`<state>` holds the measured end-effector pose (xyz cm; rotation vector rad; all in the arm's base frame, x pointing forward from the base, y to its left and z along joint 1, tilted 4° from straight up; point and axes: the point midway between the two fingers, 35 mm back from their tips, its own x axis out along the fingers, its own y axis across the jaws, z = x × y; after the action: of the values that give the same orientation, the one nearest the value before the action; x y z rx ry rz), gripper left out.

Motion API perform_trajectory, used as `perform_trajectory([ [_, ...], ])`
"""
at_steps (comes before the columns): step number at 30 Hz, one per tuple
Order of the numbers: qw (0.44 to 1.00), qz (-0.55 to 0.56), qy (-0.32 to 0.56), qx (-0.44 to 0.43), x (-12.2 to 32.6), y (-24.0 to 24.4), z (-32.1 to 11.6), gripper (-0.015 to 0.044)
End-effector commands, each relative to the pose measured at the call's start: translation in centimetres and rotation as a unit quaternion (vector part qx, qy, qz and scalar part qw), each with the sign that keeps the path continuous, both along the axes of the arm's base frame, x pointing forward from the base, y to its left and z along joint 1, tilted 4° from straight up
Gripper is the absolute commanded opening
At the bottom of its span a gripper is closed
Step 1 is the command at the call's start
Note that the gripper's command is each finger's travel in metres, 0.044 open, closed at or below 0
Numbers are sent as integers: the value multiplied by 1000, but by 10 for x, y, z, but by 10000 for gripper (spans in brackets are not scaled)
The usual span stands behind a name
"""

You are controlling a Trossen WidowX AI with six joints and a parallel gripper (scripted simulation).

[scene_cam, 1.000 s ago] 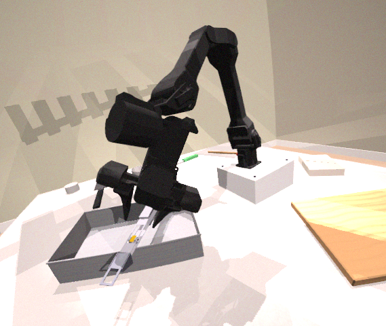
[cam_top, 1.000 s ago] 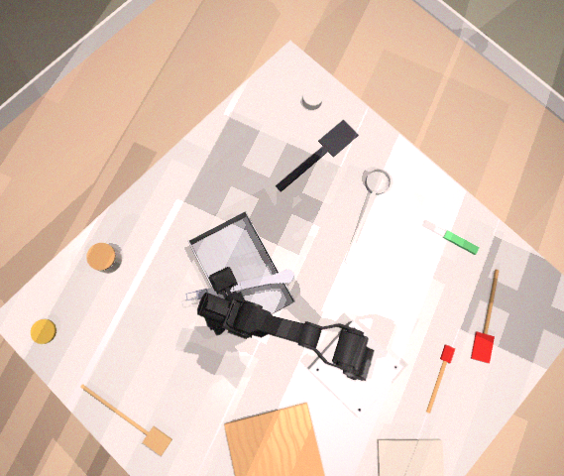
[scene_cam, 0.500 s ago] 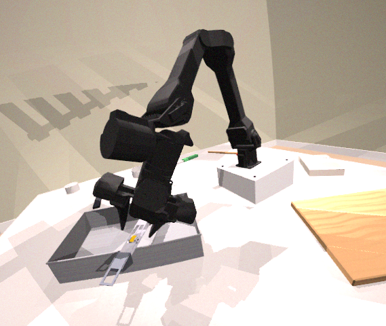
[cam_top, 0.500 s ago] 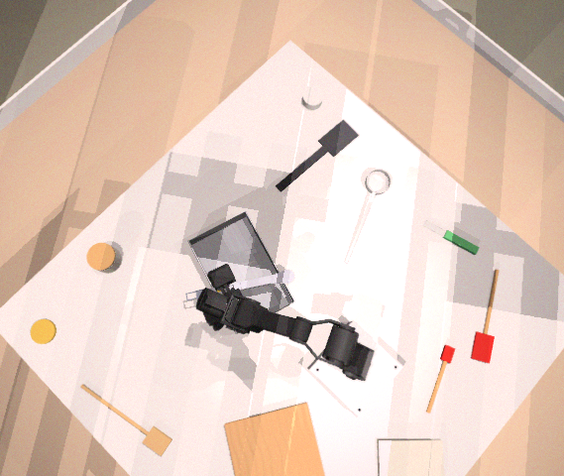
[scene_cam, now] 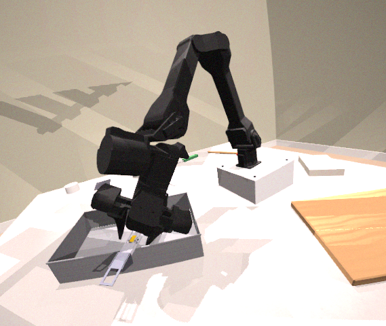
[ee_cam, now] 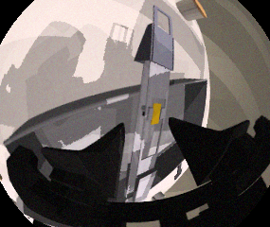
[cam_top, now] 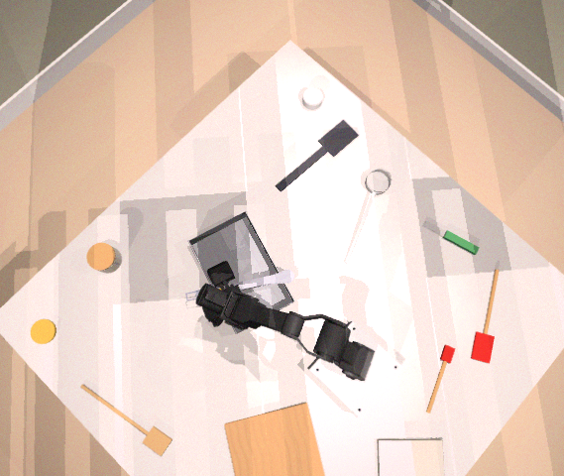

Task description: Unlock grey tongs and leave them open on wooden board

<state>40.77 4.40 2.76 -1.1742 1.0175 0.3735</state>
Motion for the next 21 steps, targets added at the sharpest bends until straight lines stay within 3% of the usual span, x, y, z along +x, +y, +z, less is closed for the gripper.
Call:
perform_trajectory([
  [1,1000,2,3,-1,3,-2,-8,260],
  [6,1000,2,3,-1,4,-3,-11,260],
  [10,1000,0,1,0,3,-3,-7,155],
  [21,1000,0,1,0,3,-3,-7,82],
])
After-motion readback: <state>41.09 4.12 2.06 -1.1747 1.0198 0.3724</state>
